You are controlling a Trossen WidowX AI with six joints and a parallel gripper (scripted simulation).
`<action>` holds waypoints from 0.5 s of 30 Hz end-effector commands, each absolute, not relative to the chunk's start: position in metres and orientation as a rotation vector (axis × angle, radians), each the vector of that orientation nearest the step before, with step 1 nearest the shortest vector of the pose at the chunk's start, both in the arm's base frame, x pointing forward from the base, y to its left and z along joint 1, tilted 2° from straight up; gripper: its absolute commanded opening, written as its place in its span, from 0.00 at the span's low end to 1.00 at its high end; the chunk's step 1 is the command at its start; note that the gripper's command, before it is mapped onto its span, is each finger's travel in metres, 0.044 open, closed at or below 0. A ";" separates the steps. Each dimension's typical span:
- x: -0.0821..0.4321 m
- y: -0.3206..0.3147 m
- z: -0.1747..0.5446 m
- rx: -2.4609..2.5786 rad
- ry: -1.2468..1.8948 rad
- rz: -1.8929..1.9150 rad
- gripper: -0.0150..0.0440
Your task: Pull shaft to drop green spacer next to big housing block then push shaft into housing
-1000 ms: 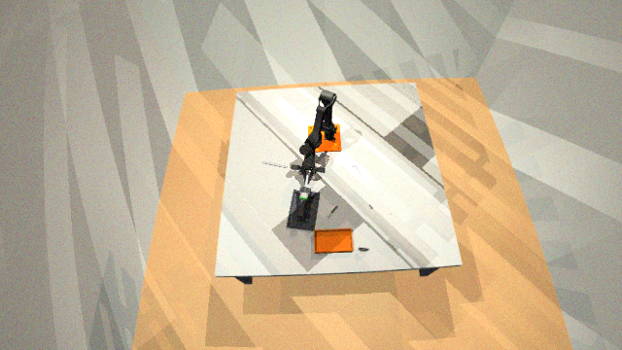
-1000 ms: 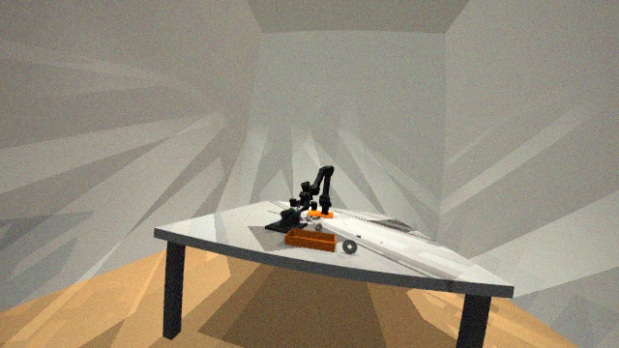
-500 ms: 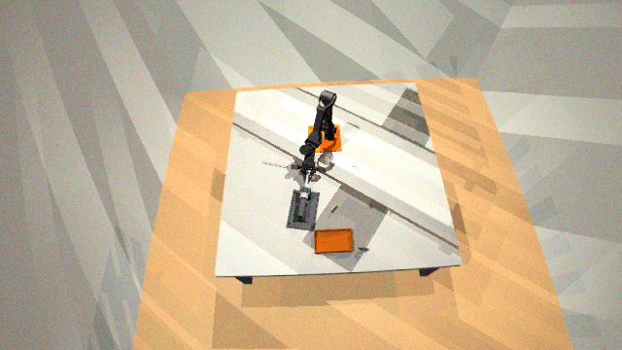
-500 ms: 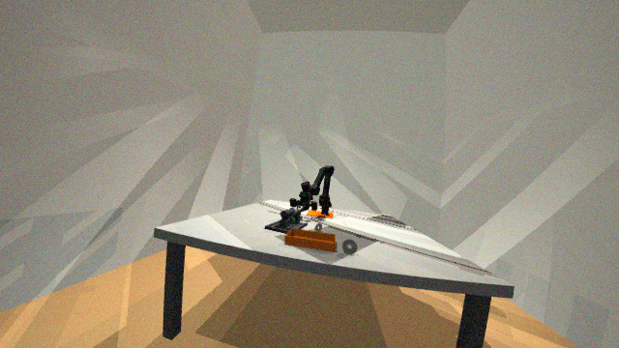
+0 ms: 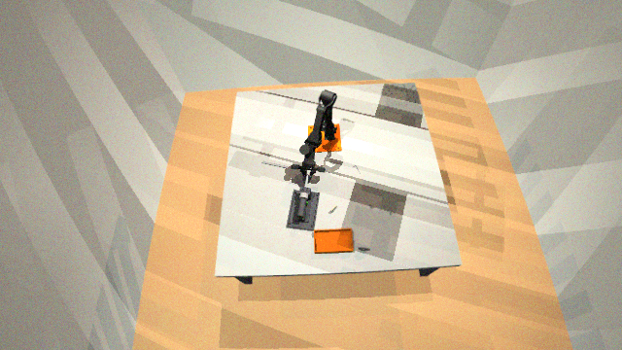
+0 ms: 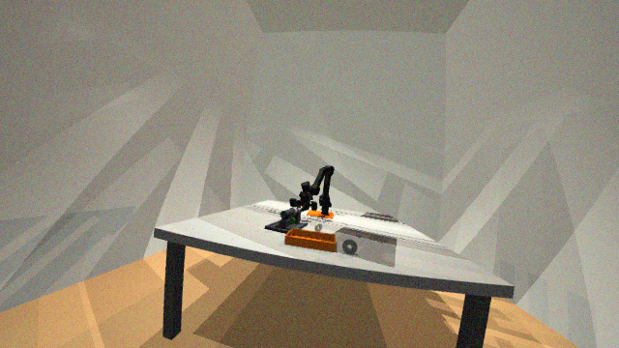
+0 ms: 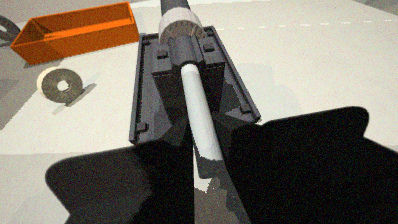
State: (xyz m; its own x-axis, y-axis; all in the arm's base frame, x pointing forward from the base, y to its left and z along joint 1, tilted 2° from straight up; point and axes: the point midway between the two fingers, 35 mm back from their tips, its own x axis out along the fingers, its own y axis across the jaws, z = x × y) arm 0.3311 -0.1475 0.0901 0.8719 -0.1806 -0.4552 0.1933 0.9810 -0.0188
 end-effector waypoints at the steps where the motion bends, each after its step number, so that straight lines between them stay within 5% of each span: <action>1: 0.331 -0.147 0.090 0.028 0.473 -0.195 0.25; 15: 0.335 -0.148 0.090 0.025 0.473 -0.193 0.25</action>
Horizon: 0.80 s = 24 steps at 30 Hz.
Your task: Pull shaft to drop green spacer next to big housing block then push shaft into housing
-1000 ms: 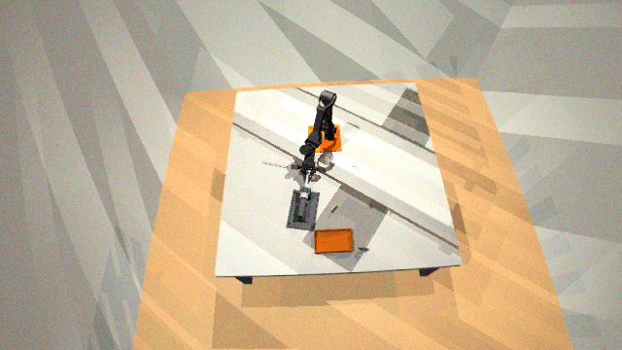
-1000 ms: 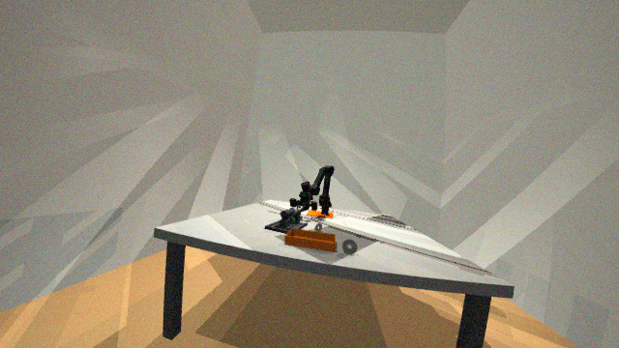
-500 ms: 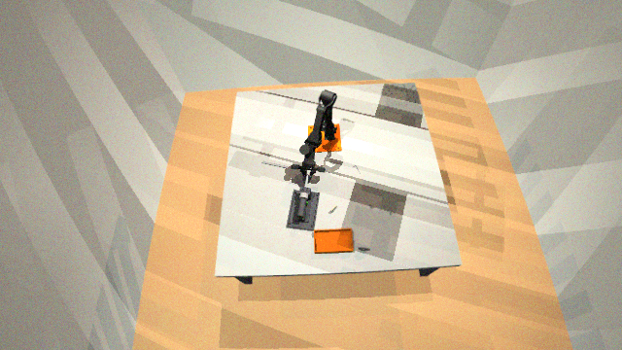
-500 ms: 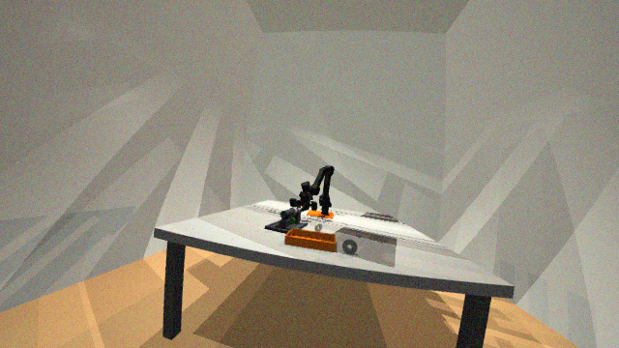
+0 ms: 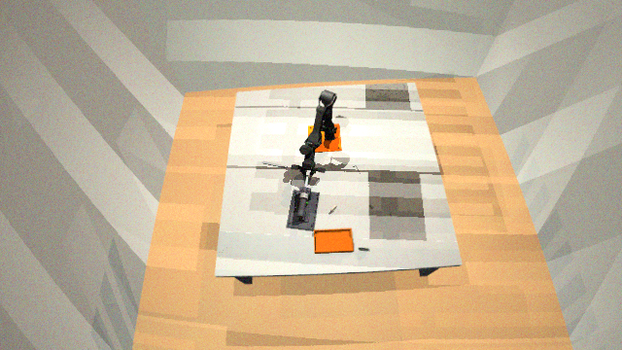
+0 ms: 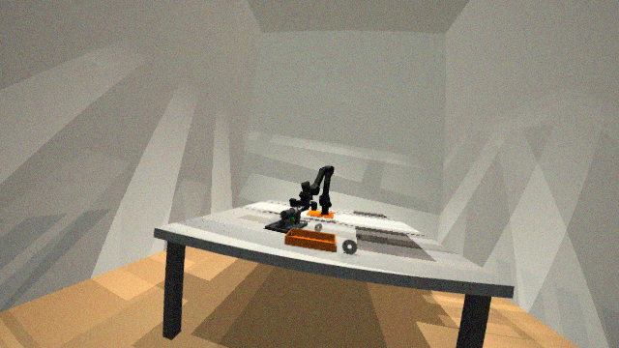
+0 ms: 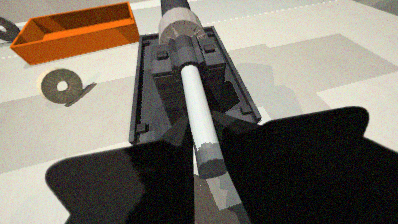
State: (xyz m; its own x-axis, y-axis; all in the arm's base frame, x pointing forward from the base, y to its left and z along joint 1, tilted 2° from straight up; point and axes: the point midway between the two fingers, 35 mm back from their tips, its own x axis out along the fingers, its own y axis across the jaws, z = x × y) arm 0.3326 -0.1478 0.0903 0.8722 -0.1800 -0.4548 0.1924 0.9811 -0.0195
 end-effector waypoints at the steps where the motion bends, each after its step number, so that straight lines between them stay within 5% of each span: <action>1: 0.335 -0.148 0.090 0.025 0.473 -0.193 0.25; 24: 0.343 -0.150 0.091 0.025 0.472 -0.193 0.25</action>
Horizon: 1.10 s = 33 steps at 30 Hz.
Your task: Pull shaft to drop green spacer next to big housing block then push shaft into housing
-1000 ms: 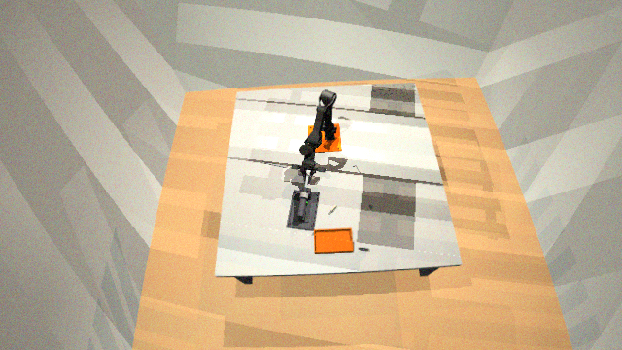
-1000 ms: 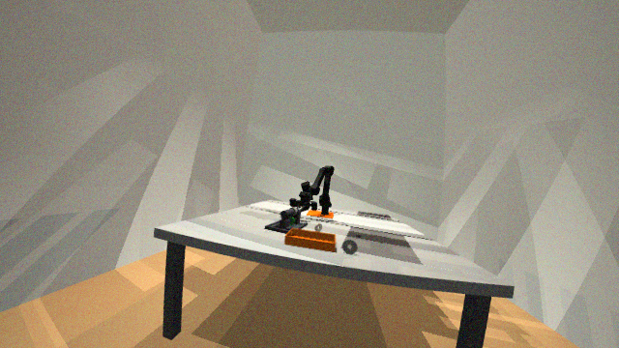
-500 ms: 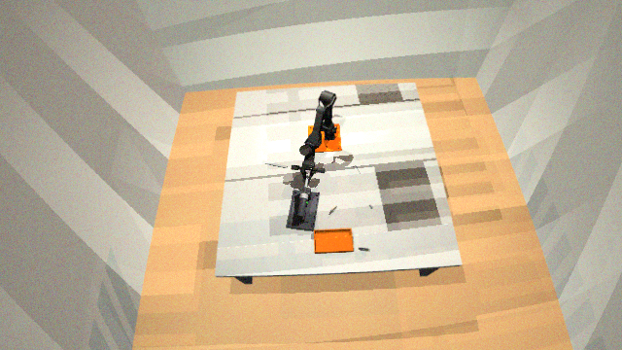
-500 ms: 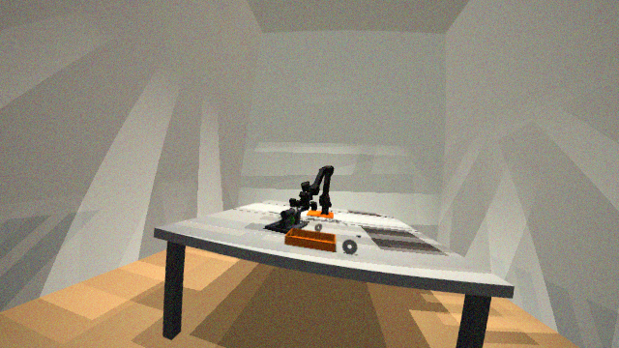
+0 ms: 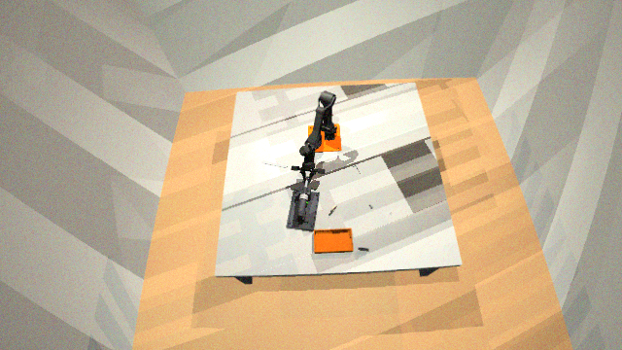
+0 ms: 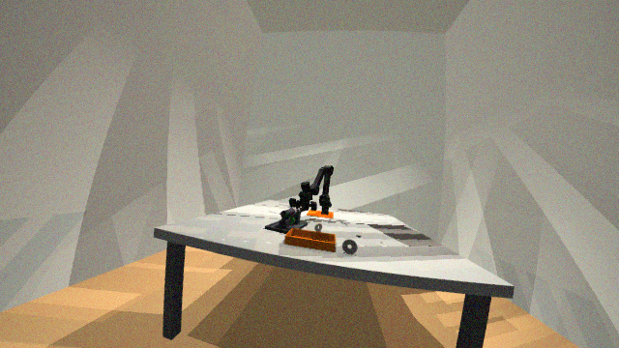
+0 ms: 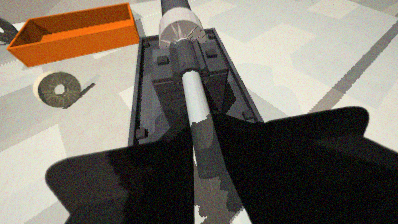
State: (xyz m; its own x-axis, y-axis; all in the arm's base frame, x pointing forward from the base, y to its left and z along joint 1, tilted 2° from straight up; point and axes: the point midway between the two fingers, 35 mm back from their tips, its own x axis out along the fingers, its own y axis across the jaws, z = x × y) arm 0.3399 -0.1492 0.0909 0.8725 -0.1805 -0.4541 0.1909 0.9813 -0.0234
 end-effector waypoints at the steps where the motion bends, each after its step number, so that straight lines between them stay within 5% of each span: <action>1: 0.343 -0.150 0.091 0.025 0.472 -0.193 0.25; 33: 0.353 -0.152 0.092 0.025 0.471 -0.193 0.25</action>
State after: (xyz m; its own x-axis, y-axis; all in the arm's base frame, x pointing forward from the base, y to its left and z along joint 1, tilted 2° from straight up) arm 0.3503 -0.1511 0.0916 0.8729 -0.1798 -0.4536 0.1901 0.9815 -0.0232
